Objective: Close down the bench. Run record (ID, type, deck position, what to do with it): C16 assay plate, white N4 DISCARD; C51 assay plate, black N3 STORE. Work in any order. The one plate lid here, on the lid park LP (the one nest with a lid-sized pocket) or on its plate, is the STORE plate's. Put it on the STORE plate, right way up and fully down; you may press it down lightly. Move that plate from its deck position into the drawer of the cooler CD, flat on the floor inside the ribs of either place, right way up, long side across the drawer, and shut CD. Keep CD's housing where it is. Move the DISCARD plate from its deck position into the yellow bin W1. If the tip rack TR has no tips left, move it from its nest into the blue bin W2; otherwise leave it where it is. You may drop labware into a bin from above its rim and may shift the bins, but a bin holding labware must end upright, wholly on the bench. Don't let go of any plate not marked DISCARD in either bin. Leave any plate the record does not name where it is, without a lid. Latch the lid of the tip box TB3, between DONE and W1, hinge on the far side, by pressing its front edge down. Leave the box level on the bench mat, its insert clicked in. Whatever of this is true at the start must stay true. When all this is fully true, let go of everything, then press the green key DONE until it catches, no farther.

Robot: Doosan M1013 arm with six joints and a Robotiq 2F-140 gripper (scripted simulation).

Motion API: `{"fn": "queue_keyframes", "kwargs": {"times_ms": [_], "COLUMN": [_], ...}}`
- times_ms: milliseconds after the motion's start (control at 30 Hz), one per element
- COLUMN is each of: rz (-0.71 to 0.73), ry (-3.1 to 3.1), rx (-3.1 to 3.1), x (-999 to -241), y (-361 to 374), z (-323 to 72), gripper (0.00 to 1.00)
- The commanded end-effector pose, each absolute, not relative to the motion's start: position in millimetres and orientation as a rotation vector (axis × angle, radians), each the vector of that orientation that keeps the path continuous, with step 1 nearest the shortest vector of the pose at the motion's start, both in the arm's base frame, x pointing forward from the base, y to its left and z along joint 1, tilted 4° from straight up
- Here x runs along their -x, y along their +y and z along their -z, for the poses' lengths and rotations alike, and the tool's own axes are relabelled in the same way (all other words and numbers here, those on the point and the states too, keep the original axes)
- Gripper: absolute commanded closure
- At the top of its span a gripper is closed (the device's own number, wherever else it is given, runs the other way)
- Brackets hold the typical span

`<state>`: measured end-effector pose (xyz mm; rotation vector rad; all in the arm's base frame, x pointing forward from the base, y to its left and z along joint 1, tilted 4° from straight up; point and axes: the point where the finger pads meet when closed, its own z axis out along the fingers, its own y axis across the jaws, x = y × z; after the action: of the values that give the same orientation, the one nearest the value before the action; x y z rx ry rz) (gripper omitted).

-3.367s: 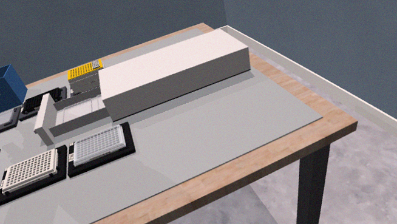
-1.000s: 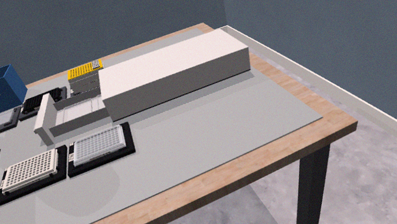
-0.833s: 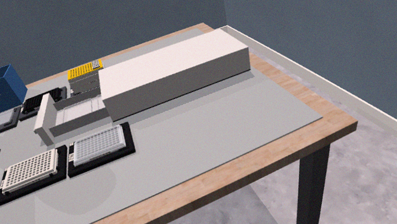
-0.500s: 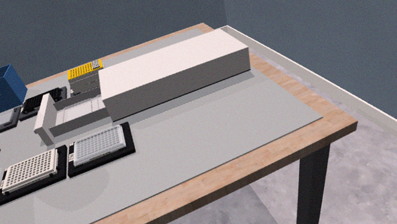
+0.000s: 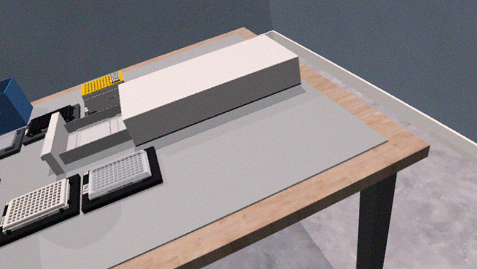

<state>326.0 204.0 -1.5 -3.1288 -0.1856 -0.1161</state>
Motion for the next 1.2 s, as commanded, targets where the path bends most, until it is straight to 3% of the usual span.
{"fn": "queue_keyframes", "kwargs": {"times_ms": [0,367,1167], "rz": [0.116,0.116,0.116], "ry": [-0.186,-0.186,-0.186], "rx": [3.129,3.129,3.129], "x": [-326.4,-326.6,-326.6], "y": [204.1,204.1,204.1], "z": [6.2,8.9,8.9], "gripper": [0.34,0.34,0.44]}}
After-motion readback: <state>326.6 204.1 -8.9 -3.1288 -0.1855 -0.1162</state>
